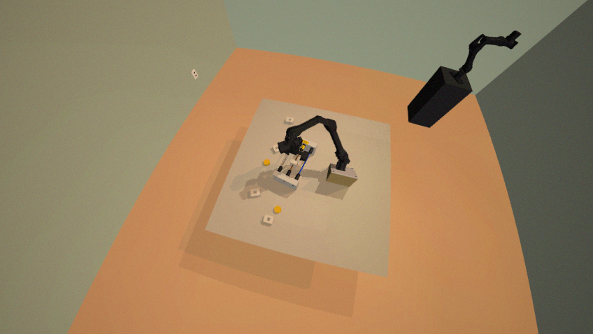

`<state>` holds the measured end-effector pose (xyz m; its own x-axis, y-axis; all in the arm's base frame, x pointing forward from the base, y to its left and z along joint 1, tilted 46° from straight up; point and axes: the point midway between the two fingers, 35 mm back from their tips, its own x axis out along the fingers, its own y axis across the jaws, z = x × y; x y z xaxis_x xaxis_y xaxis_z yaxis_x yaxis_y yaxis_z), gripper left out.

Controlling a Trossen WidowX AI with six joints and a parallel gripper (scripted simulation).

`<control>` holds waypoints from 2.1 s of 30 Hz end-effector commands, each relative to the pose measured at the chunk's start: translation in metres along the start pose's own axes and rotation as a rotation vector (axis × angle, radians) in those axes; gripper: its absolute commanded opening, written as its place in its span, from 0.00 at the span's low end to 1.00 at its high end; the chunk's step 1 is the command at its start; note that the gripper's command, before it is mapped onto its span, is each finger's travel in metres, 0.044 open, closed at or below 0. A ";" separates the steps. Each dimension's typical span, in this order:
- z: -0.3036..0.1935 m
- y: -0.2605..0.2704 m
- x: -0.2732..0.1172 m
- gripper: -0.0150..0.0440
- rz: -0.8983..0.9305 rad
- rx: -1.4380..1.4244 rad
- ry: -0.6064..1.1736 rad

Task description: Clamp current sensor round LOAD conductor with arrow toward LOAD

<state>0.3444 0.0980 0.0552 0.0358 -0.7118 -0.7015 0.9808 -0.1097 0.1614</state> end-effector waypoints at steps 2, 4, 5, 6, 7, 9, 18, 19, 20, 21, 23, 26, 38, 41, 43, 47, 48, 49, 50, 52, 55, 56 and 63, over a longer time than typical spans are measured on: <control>0.004 -0.001 0.001 1.00 -0.007 -0.045 0.020; 0.015 -0.002 0.002 1.00 -0.016 -0.171 0.076; 0.021 -0.004 0.003 1.00 -0.016 -0.240 0.108; 0.026 -0.005 0.004 1.00 -0.012 -0.309 0.140; 0.032 -0.006 0.005 1.00 -0.005 -0.377 0.171; 0.042 -0.009 0.007 1.00 0.022 -0.514 0.232; 0.081 -0.028 0.014 1.00 0.319 -1.122 0.412; 0.085 -0.030 0.015 1.00 0.366 -1.188 0.416; 0.089 -0.032 0.016 1.00 0.416 -1.253 0.416; 0.092 -0.035 0.016 1.00 0.467 -1.318 0.412; 0.098 -0.039 0.017 1.00 0.574 -1.447 0.388; 0.106 -0.046 0.019 1.00 0.717 -1.589 0.332; 0.123 -0.066 0.023 1.00 1.126 -2.071 -0.115; 0.126 -0.071 0.024 1.00 1.197 -2.177 -0.291; 0.127 -0.073 0.024 1.00 1.223 -2.264 -0.408; 0.127 -0.073 0.024 1.00 1.231 -2.289 -0.449; 0.127 -0.073 0.024 1.00 1.231 -2.289 -0.449; 0.127 -0.073 0.024 1.00 1.231 -2.289 -0.449; 0.127 -0.073 0.024 1.00 1.231 -2.289 -0.449; 0.127 -0.073 0.024 1.00 1.231 -2.289 -0.449; 0.127 -0.068 0.025 1.00 1.162 -2.181 -0.257; 0.127 -0.068 0.025 1.00 1.162 -2.181 -0.257; 0.127 -0.068 0.025 1.00 1.162 -2.181 -0.257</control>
<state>0.2543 0.0005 0.1147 0.5894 0.0040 -0.8078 -0.6467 0.6015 -0.4689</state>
